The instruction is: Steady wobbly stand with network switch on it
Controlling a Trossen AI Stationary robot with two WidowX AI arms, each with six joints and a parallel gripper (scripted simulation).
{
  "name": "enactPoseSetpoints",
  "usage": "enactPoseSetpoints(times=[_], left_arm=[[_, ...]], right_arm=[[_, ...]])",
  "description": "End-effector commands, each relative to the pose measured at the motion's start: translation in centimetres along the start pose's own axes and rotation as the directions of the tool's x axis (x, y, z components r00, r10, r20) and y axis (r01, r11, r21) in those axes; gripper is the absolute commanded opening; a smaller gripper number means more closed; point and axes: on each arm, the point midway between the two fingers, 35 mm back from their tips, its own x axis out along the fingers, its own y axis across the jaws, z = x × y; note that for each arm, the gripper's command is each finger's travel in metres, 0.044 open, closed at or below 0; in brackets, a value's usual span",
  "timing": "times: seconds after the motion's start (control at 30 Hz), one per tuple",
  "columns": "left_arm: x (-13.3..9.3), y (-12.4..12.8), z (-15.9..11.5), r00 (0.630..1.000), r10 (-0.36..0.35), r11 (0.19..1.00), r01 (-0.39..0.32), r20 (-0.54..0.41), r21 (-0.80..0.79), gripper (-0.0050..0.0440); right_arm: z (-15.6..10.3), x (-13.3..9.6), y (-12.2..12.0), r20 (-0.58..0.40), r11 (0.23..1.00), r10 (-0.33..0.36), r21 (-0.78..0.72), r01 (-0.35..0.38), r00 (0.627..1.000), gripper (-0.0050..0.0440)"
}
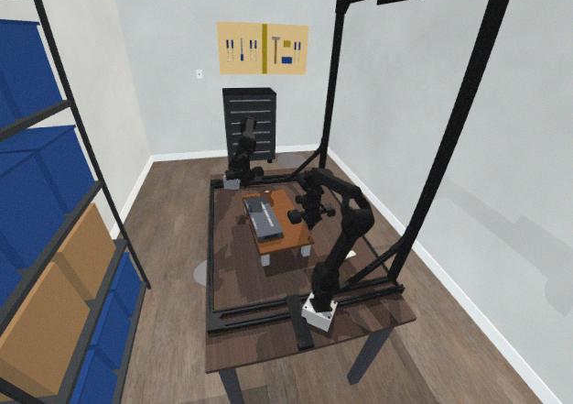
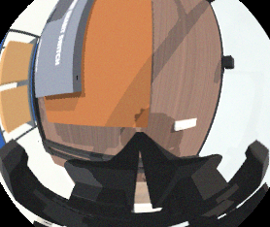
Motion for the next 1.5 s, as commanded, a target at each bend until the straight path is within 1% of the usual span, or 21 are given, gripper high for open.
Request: enactPoseSetpoints(times=[0.0, 0.2, 0.3, 0.37, 0.43, 0.5, 0.57, 0.77, 0.8, 0.87, 0.97, 1.03, 1.13, 1.33, 1.37, 1.47], left_arm=[[0.0, 0.0, 0.0, 1.000, 0.000, 1.000, 0.000, 0.000, 0.000, 0.0000], [0.0, 0.0, 0.0, 1.000, 0.000, 1.000, 0.000, 0.000, 0.000, 0.0000], [0.0, 0.0, 0.0, 1.000, 0.000, 1.000, 0.000, 0.000, 0.000, 0.0000], [0.0, 0.0, 0.0, 1.000, 0.000, 1.000, 0.000, 0.000, 0.000, 0.0000], [0.0, 0.0, 0.0, 1.000, 0.000, 1.000, 0.000, 0.000, 0.000, 0.0000], [0.0, 0.0, 0.0, 1.000, 0.000, 1.000, 0.000, 0.000, 0.000, 0.0000], [0.0, 0.0, 0.0, 1.000, 0.000, 1.000, 0.000, 0.000, 0.000, 0.0000], [0.0, 0.0, 0.0, 1.000, 0.000, 1.000, 0.000, 0.000, 0.000, 0.0000], [0.0, 0.0, 0.0, 1.000, 0.000, 1.000, 0.000, 0.000, 0.000, 0.0000], [0.0, 0.0, 0.0, 1.000, 0.000, 1.000, 0.000, 0.000, 0.000, 0.0000], [0.0, 0.0, 0.0, 1.000, 0.000, 1.000, 0.000, 0.000, 0.000, 0.0000], [0.0, 0.0, 0.0, 1.000, 0.000, 1.000, 0.000, 0.000, 0.000, 0.0000], [0.0, 0.0, 0.0, 1.000, 0.000, 1.000, 0.000, 0.000, 0.000, 0.0000], [0.0, 0.0, 0.0, 1.000, 0.000, 1.000, 0.000, 0.000, 0.000, 0.0000], [0.0, 0.0, 0.0, 1.000, 0.000, 1.000, 0.000, 0.000, 0.000, 0.0000], [0.0, 0.0, 0.0, 1.000, 0.000, 1.000, 0.000, 0.000, 0.000, 0.0000]], right_arm=[[0.0, 0.0, 0.1, -0.002, 1.000, 0.003, -0.004, -0.003, 1.000, 0.0000], [0.0, 0.0, 0.1, -0.002, 1.000, 0.003, -0.004, -0.003, 1.000, 0.0000], [3.3, -1.8, -0.3, 0.164, 0.998, -0.044, -0.038, 0.051, 0.985, 0.0000], [5.4, -3.4, -0.4, 0.273, 0.995, -0.067, -0.057, 0.086, 0.960, 0.0000], [7.4, -5.2, -0.3, 0.379, 0.990, -0.087, -0.072, 0.123, 0.921, 0.0000], [9.3, -7.3, -0.2, 0.481, 0.984, -0.101, -0.081, 0.159, 0.871, 0.0000], [11.0, -9.7, 0.1, 0.578, 0.977, -0.111, -0.084, 0.195, 0.809, 0.0000], [11.0, -9.7, 0.1, 0.578, 0.977, -0.111, -0.084, 0.195, 0.809, 0.0000], [10.9, -10.4, 0.4, 0.597, 0.975, -0.108, -0.091, 0.201, 0.795, 0.0000], [12.2, -12.7, 0.7, 0.673, 0.969, -0.112, -0.089, 0.231, 0.731, 0.0000], [13.8, -16.2, 1.3, 0.775, 0.959, -0.111, -0.081, 0.273, 0.622, 0.0000], [14.6, -18.8, 1.8, 0.834, 0.952, -0.107, -0.072, 0.299, 0.541, 0.0000], [15.4, -22.8, 2.7, 0.907, 0.941, -0.094, -0.054, 0.333, 0.411, 0.0000], [15.4, -22.8, 2.7, 0.907, 0.941, -0.094, -0.054, 0.333, 0.411, 0.0000], [15.0, -23.7, 3.1, 0.919, 0.938, -0.086, -0.055, 0.342, 0.385, 0.0000], [15.3, -27.5, 4.1, 0.964, 0.929, -0.067, -0.033, 0.367, 0.257, 0.0000]])
